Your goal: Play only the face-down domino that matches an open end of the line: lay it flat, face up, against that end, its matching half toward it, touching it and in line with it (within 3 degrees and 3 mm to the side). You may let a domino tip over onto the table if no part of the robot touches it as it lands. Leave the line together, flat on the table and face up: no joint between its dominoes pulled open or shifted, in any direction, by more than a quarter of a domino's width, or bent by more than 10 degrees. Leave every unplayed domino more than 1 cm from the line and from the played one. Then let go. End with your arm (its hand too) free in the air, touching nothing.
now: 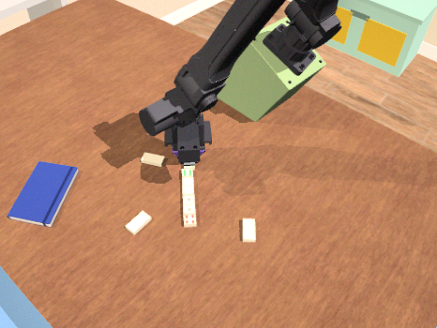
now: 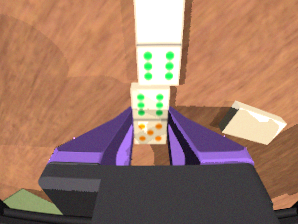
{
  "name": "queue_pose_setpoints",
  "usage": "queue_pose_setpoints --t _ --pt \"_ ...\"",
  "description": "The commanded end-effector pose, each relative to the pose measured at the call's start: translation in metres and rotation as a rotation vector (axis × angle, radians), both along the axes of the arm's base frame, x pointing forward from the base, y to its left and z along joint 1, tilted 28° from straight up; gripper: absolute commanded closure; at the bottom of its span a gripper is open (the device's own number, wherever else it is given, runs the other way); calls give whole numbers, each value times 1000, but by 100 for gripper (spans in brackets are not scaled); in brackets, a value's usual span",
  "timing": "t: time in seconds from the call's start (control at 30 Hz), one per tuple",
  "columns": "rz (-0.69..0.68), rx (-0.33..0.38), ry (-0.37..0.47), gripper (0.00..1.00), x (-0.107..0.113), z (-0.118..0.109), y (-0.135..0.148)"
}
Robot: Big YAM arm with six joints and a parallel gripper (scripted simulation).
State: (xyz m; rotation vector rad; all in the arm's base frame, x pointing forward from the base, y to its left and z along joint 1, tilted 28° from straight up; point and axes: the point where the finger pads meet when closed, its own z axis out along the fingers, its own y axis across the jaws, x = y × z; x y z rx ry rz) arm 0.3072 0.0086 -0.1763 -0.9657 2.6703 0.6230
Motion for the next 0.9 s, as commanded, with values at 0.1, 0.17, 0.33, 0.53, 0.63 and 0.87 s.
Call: queue_pose_setpoints --t 0.1,0.17,0.33,0.53,0.63,0.87 --pt "-1 0 -5 79 3 0 -1" --pt "0 1 -5 79 5 0 0" --pt "3 3 -6 79 9 -1 0" --pt "4 3 -7 79 10 -2 1" --pt "-3 0 -2 79 3 1 -1" --pt "8 2 -7 79 10 -1 -1"
